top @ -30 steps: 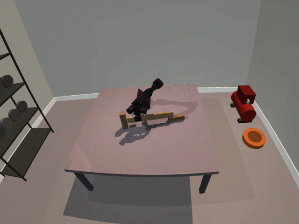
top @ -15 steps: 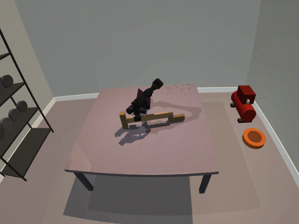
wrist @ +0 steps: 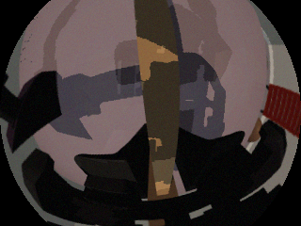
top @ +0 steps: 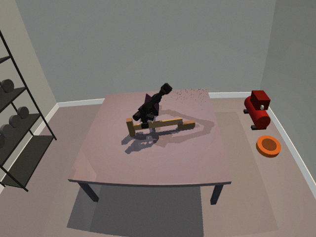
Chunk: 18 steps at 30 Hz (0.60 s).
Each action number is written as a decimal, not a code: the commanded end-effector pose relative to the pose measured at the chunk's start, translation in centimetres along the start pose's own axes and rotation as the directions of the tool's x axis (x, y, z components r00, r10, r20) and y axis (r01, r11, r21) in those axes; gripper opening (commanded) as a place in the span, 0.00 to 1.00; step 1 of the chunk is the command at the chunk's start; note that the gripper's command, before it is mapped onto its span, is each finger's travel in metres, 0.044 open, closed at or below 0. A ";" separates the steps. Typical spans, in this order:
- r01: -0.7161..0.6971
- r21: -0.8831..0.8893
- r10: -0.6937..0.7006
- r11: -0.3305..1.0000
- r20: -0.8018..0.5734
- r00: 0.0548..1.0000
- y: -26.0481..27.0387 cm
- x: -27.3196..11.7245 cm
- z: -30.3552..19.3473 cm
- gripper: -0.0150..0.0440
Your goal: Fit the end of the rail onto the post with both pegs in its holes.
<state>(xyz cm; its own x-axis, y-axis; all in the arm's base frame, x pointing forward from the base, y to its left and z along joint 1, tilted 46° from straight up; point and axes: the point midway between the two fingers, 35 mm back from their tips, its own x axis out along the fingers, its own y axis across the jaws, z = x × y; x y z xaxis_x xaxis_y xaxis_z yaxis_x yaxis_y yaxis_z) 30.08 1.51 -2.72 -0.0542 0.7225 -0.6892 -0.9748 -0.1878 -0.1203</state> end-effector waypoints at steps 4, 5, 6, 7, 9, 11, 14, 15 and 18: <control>0.009 -0.002 -0.009 1.000 -0.007 1.000 -0.2 -0.3 -0.5 0.25; 0.000 0.000 0.000 1.000 -0.001 1.000 0.0 0.0 -0.1 0.30; 0.000 0.000 0.000 1.000 -0.001 1.000 0.0 0.0 -0.1 0.34; 0.000 0.000 0.000 1.000 -0.001 1.000 0.0 0.0 -0.1 0.39; 0.000 0.000 0.000 1.000 -0.001 1.000 0.0 0.0 -0.1 0.48; 0.000 0.000 0.000 1.000 -0.001 1.000 0.0 0.0 -0.1 0.57; 0.000 0.000 0.000 1.000 -0.001 1.000 0.0 0.0 -0.1 0.70; 0.000 0.000 0.000 1.000 -0.001 1.000 0.0 0.0 -0.1 0.74; 0.000 0.000 0.000 1.000 -0.001 1.000 0.0 0.0 -0.1 0.88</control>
<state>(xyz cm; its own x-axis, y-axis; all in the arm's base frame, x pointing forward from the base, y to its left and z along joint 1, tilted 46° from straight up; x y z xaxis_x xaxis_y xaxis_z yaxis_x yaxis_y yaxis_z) 30.10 1.44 -2.81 -0.0555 0.7220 -0.6896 -0.9748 -0.1888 -0.1192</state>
